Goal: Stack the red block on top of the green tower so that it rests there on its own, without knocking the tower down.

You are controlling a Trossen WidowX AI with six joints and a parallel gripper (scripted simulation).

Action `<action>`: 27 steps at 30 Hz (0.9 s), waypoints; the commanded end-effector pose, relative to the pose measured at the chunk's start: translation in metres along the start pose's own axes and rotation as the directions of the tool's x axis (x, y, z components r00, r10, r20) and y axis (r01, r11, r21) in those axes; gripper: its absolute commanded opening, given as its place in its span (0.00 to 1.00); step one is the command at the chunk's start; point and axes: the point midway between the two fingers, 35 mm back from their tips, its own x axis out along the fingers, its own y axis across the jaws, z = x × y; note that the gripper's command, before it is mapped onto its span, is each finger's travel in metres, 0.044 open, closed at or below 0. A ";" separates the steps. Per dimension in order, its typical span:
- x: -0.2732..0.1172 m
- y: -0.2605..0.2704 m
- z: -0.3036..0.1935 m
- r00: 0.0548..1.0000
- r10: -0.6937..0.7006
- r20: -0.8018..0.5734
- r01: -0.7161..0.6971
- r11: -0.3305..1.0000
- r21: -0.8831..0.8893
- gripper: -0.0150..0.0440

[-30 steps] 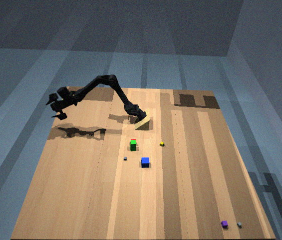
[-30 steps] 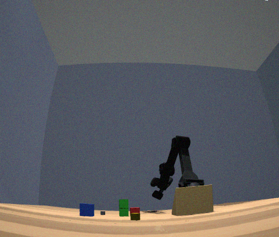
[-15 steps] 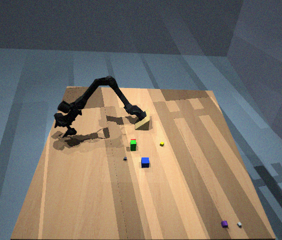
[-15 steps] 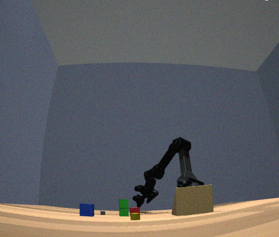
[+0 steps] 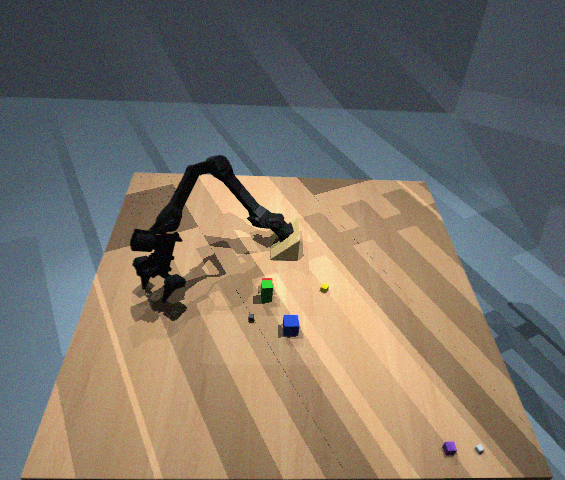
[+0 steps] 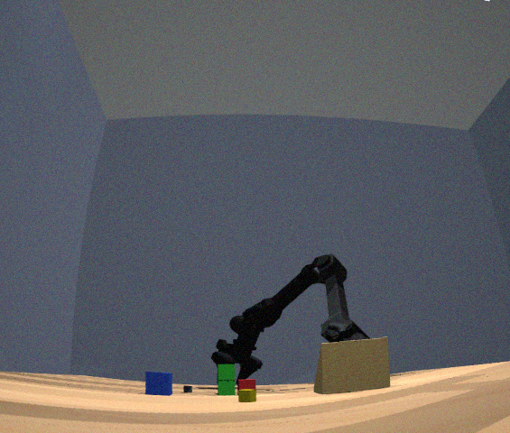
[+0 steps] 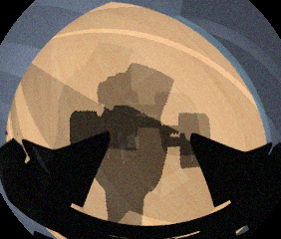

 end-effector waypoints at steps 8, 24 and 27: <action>-0.015 0.114 -0.025 0.966 0.203 -0.157 -0.211 0.977 -0.038 1.00; -0.084 0.231 -0.087 0.881 0.275 -0.385 -0.361 0.916 -0.172 1.00; -0.099 0.244 -0.100 0.871 0.260 -0.416 -0.371 0.904 -0.212 1.00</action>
